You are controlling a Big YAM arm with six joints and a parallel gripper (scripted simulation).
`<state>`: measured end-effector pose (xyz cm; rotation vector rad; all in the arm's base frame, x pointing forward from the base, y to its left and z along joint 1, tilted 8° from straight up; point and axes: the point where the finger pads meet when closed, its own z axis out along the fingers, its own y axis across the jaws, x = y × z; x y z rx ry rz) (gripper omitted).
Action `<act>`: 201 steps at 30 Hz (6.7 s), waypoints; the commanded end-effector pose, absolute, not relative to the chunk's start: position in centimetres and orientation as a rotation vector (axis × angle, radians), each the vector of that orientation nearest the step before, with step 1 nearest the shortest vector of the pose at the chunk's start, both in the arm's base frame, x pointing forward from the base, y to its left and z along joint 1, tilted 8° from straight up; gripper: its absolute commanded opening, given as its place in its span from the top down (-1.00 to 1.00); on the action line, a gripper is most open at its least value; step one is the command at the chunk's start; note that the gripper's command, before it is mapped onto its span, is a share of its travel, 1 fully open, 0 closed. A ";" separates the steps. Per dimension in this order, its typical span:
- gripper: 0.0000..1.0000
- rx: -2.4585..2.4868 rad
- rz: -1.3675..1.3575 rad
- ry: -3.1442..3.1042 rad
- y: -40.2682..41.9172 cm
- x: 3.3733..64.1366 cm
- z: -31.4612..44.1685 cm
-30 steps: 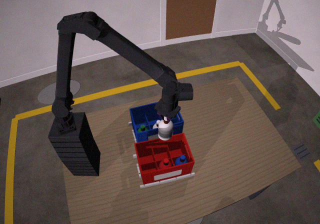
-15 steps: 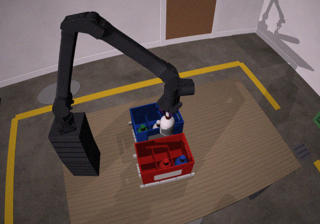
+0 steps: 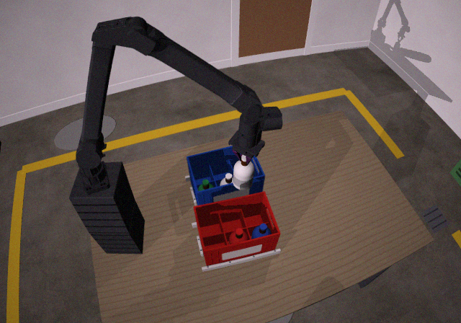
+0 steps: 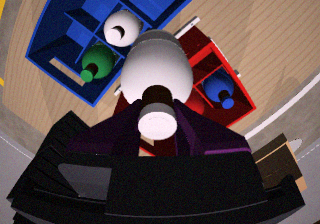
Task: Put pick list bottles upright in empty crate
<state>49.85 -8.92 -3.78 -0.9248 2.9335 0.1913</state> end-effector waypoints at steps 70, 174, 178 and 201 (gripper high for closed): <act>1.00 -0.865 0.122 2.862 -3.6 59.6 2.1; 1.00 -0.878 0.139 2.883 -2.7 58.5 -3.8; 1.00 -0.879 0.129 2.867 -2.5 58.7 -3.3; 1.00 -0.879 0.132 2.870 -2.3 58.5 -5.7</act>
